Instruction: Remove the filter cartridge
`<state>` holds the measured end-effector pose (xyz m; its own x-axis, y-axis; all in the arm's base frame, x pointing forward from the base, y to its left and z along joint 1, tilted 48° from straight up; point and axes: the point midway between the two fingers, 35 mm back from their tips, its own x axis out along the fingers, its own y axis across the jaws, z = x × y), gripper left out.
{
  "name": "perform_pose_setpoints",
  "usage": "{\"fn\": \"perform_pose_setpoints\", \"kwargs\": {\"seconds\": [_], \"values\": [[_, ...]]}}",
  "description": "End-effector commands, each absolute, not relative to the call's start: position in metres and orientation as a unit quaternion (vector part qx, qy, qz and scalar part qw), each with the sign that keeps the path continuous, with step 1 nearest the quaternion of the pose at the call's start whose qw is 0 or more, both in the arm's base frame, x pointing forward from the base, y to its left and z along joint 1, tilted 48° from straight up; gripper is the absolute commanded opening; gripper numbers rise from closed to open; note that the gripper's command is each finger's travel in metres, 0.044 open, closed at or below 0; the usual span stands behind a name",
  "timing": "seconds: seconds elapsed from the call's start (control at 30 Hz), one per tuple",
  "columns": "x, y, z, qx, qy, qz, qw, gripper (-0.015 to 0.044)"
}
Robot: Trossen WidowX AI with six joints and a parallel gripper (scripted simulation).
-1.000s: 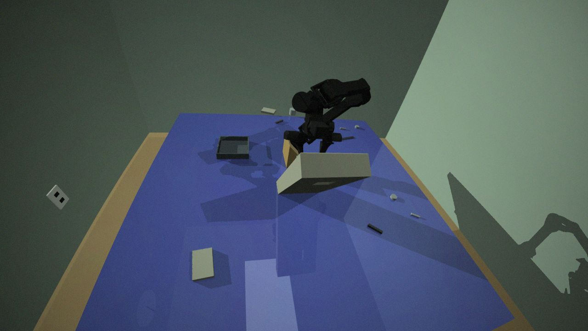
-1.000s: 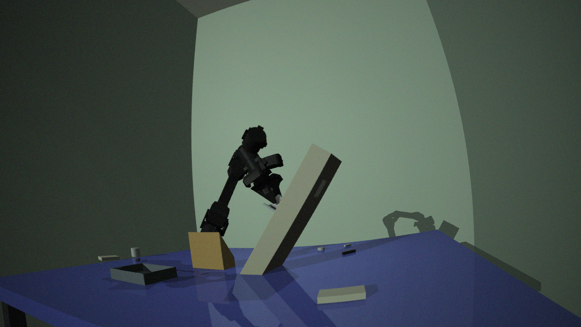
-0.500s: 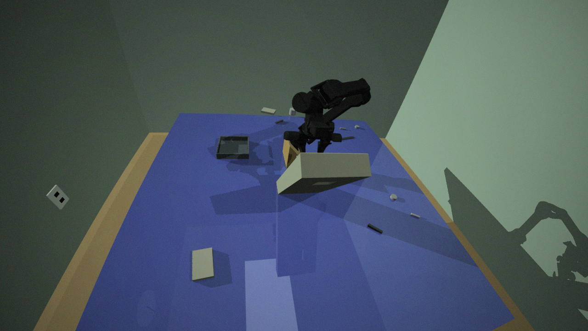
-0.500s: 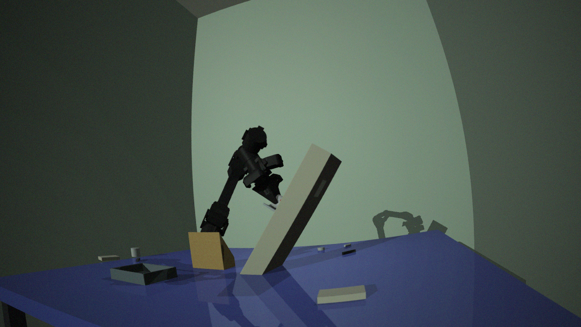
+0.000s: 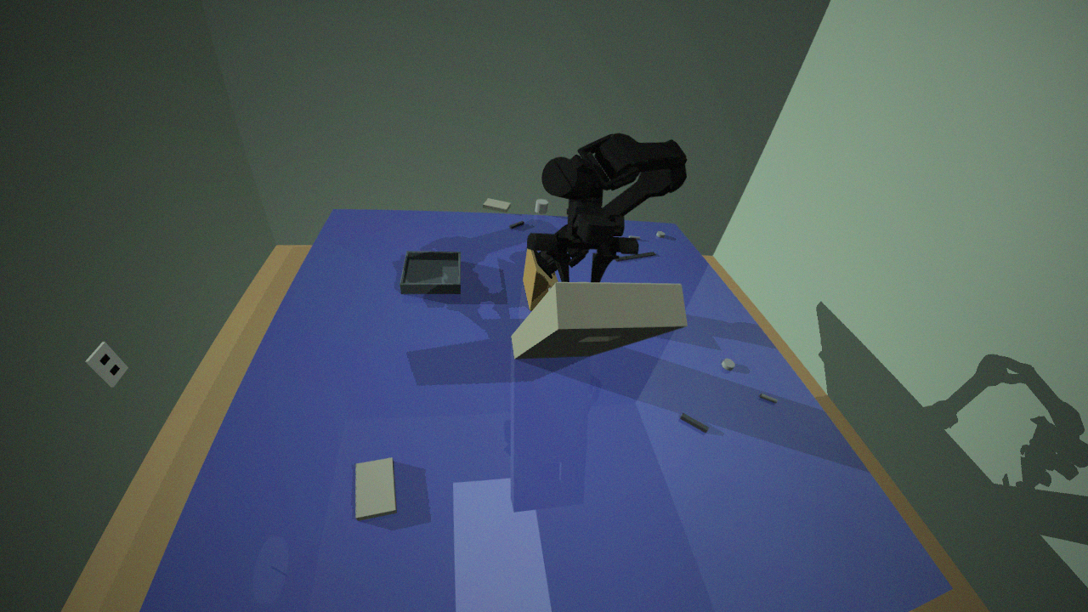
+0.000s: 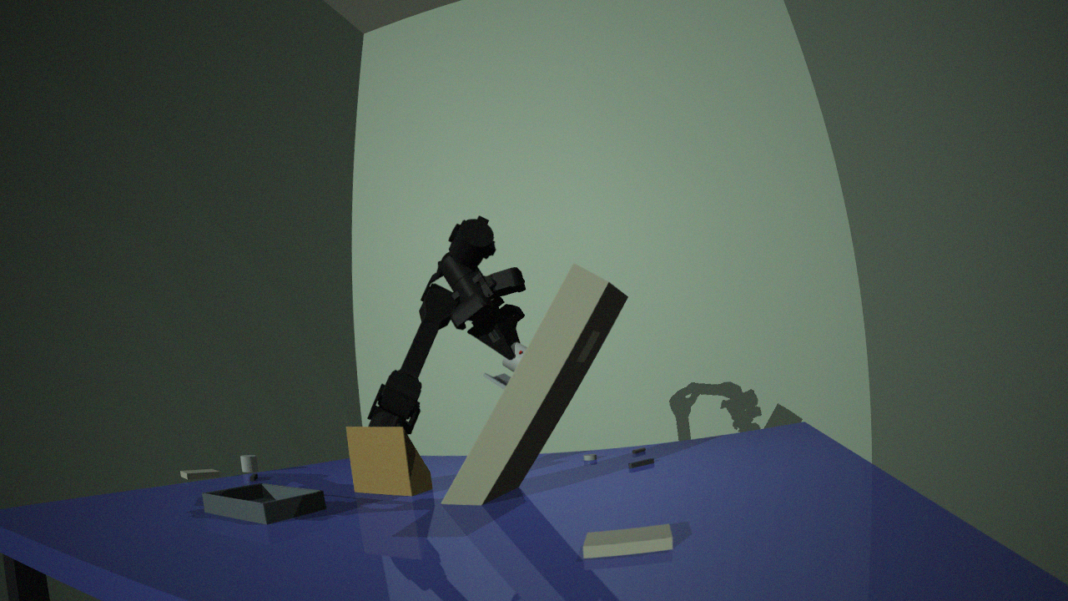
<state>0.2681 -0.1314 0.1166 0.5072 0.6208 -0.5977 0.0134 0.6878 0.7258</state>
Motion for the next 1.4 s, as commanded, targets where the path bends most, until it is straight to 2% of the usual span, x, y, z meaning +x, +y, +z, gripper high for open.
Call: {"fn": "perform_pose_setpoints", "kwargs": {"seconds": [0.0, 0.43, 1.1, 1.37], "values": [[0.263, -0.147, 0.128, 0.341, 0.454, 0.183, 0.802, 0.0], [0.23, -0.187, 0.167, 0.34, 0.448, 0.167, 0.81, 0.0], [0.235, -0.241, 0.095, 0.339, 0.457, 0.19, 0.8, 0.0], [0.209, -0.256, 0.066, 0.398, 0.513, 0.094, 0.755, 0.0]]}}
